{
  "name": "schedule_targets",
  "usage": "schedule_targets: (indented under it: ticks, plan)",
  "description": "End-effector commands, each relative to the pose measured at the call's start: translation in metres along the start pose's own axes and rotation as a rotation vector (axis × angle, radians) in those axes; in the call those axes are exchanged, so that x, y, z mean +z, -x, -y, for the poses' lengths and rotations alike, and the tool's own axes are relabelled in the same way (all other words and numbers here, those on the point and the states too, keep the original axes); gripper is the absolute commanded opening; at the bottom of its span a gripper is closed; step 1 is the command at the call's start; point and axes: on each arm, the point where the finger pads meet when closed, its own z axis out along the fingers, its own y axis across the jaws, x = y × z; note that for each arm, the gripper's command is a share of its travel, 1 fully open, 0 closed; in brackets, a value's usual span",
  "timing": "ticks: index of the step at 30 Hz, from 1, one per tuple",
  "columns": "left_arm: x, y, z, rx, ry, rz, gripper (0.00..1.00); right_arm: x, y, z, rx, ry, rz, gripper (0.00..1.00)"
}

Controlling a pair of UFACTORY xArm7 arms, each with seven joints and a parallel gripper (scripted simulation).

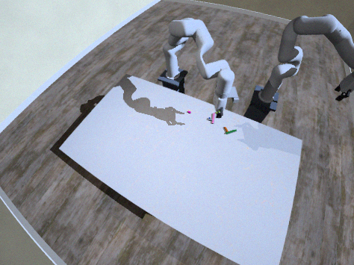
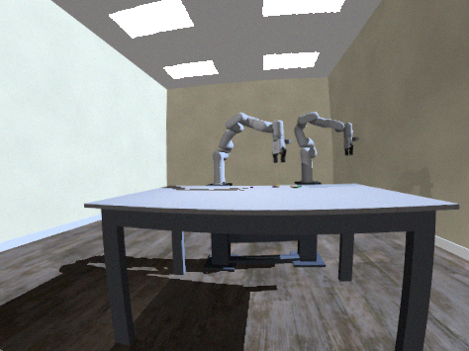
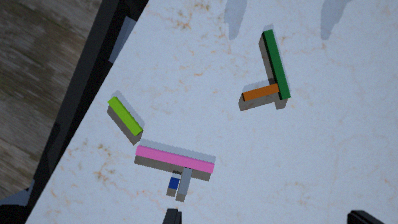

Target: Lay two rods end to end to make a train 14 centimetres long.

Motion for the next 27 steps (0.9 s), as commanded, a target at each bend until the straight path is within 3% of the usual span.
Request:
schedule_targets:
  ticks: [1,8,14,27]
  plan:
    - [-0.001,-0.001,0.0,0.0,0.001,-0.004,1.0,0.016,-0.011,-0.018,0.167,-0.001,0.004,1.0]
    - [-0.001,-0.001,0.0,0.0,0.001,-0.004,1.0,0.035,-0.02,-0.03,0.306,-0.001,0.005,1.0]
    - [-0.001,-0.001,0.0,0.0,0.001,-0.004,1.0,0.065,-0.032,-0.045,0.497,0.0,0.005,1.0]
    - [-0.001,-0.001,0.0,0.0,0.001,-0.004,1.0,0.066,-0.032,-0.045,0.503,0.0,0.005,1.0]
